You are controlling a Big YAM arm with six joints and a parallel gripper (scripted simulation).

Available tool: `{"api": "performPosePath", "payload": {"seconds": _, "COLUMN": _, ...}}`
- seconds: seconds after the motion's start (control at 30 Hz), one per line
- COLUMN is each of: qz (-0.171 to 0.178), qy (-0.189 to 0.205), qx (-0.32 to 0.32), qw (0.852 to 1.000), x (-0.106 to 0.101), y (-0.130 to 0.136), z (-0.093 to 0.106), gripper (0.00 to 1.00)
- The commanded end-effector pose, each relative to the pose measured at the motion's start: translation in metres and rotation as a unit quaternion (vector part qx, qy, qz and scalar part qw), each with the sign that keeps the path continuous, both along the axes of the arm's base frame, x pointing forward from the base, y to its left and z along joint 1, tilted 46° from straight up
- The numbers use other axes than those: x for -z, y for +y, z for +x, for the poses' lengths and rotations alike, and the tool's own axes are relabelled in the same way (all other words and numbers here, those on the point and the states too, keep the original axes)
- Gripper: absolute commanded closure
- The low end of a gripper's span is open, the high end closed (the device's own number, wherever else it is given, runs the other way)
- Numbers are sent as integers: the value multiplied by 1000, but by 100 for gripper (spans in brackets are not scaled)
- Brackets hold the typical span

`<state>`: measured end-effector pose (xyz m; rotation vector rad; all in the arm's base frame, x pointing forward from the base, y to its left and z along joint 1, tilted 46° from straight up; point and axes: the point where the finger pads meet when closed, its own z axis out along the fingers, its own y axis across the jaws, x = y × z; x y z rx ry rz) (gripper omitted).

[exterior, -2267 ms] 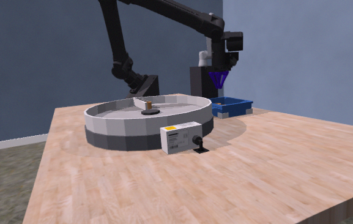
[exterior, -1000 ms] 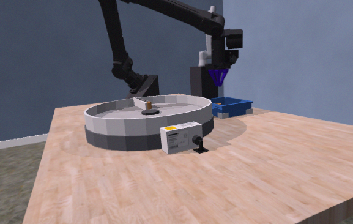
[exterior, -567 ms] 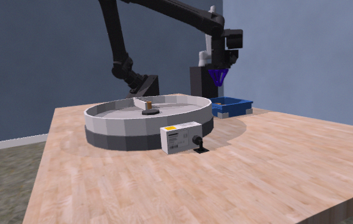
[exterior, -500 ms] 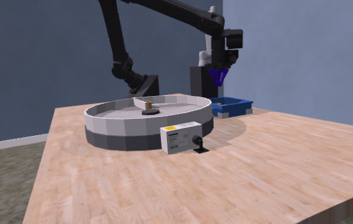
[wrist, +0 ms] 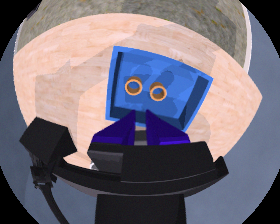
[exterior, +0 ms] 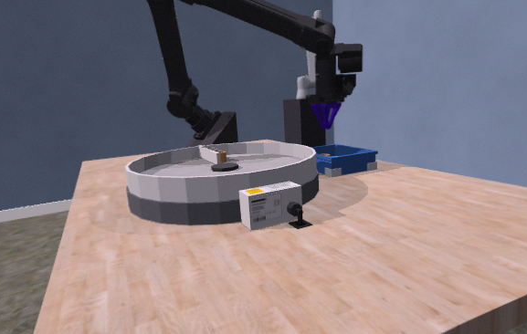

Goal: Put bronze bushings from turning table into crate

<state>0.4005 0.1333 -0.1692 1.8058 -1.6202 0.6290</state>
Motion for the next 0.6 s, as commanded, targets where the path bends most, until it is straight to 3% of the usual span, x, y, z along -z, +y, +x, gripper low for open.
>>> {"api": "performPosePath", "payload": {"seconds": 0.0, "qz": 11, "qy": -21, "qx": -14, "qw": 1000, "x": -11, "y": 28, "z": 10, "gripper": 86}}
{"api": "performPosePath", "payload": {"seconds": 0.57, "qz": 18, "qy": -30, "qx": -14, "qw": 999, "x": -19, "y": 38, "z": 18, "gripper": 86}}
